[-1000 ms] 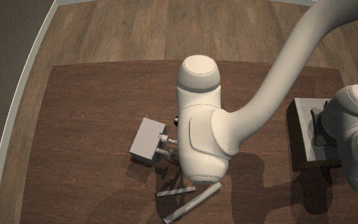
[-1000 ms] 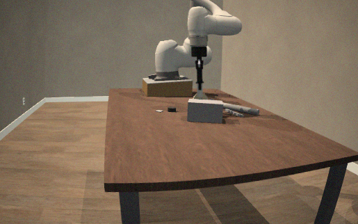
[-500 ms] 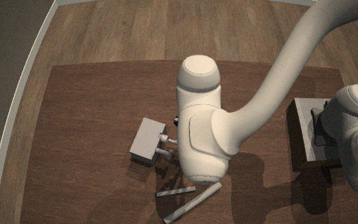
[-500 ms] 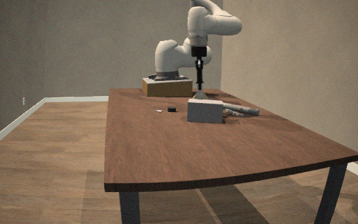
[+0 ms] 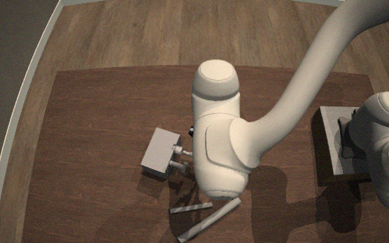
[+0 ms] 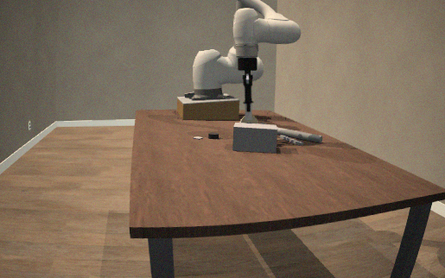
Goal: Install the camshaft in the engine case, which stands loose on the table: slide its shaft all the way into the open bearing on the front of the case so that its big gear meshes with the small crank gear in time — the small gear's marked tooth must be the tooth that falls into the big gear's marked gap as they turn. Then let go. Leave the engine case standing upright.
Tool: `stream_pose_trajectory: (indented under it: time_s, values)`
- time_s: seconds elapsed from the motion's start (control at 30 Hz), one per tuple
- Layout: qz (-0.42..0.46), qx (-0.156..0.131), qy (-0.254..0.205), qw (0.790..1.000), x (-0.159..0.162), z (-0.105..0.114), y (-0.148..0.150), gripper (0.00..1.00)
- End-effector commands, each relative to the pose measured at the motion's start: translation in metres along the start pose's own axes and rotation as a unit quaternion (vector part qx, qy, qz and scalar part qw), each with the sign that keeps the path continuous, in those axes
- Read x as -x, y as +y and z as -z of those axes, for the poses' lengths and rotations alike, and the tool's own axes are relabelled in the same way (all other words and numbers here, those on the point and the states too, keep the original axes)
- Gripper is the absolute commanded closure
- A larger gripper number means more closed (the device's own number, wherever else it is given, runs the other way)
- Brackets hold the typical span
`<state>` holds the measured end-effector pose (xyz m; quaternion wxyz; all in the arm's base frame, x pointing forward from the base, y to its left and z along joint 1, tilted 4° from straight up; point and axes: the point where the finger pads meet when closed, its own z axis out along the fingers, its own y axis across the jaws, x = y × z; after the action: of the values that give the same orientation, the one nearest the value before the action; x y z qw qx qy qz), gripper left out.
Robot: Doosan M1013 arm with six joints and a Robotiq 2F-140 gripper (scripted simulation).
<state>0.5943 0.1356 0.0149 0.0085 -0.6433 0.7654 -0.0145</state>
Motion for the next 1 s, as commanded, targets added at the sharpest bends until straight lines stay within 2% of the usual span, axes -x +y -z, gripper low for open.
stream_pose_trajectory:
  time_s: [0.0,0.97]
  values:
    - [-0.004,0.002,-0.003,1.0,-0.0001,0.0003,-0.0013,0.95]
    - [-0.004,0.001,-0.003,1.0,0.0007,0.0026,-0.0038,0.95]
